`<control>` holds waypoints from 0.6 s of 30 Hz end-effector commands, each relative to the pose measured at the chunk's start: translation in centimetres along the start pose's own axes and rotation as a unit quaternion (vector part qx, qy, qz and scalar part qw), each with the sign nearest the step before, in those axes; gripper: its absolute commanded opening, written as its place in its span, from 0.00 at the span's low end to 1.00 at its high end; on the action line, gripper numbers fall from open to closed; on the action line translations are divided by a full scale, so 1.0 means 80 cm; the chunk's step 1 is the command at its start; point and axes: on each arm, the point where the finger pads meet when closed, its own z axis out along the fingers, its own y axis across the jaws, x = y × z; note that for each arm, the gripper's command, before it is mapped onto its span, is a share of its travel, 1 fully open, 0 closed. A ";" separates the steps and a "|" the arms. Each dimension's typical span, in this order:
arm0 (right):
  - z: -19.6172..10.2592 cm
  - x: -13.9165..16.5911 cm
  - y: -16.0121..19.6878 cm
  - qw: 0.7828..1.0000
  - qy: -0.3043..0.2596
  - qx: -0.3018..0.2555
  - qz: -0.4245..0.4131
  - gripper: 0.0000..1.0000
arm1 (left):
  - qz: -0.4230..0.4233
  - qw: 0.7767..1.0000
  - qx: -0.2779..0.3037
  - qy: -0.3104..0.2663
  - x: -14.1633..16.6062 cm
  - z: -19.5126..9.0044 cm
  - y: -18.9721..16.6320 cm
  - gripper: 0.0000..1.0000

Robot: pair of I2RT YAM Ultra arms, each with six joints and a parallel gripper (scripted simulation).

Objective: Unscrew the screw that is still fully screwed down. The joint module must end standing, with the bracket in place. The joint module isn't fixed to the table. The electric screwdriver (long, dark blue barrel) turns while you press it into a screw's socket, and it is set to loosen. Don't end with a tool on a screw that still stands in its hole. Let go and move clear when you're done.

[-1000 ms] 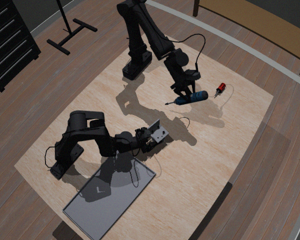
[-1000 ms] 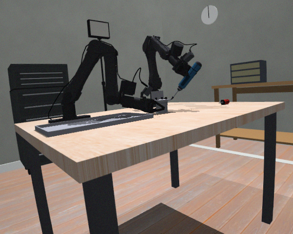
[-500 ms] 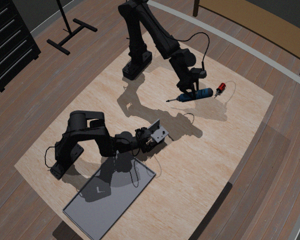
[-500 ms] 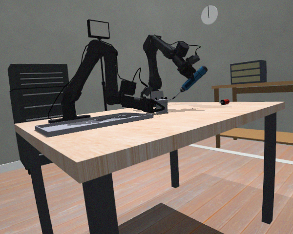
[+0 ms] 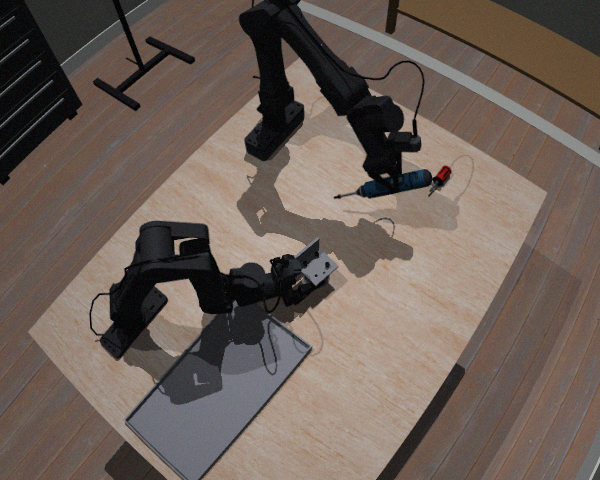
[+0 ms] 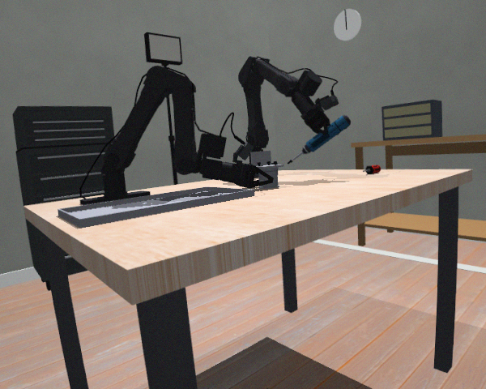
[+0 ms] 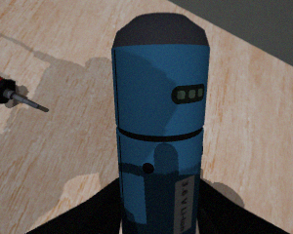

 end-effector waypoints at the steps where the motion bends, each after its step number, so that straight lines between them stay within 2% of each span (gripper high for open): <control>1: 0.002 -0.003 0.000 1.000 -0.001 0.001 0.002 0.59 | -0.023 0.999 0.010 -0.035 -0.040 -0.020 -0.009 0.42; 5: 0.002 -0.003 0.000 1.000 -0.001 0.001 0.002 0.59 | -0.021 0.999 0.019 -0.046 -0.046 -0.022 -0.016 0.42; 9: 0.002 -0.003 0.000 1.000 -0.001 0.001 0.002 0.59 | -0.047 0.999 -0.017 -0.008 -0.031 -0.006 0.013 0.42; 13: 0.002 -0.003 0.000 1.000 -0.001 0.001 0.002 0.59 | -0.071 0.997 -0.030 -0.006 -0.038 -0.014 0.026 0.42; 17: 0.002 -0.003 0.000 1.000 -0.001 0.001 0.002 0.59 | -0.095 0.994 -0.054 0.018 -0.031 -0.004 0.047 0.42; 18: 0.002 -0.003 0.000 1.000 -0.001 0.001 0.002 0.59 | -0.095 0.995 -0.045 0.002 -0.041 -0.017 0.041 0.42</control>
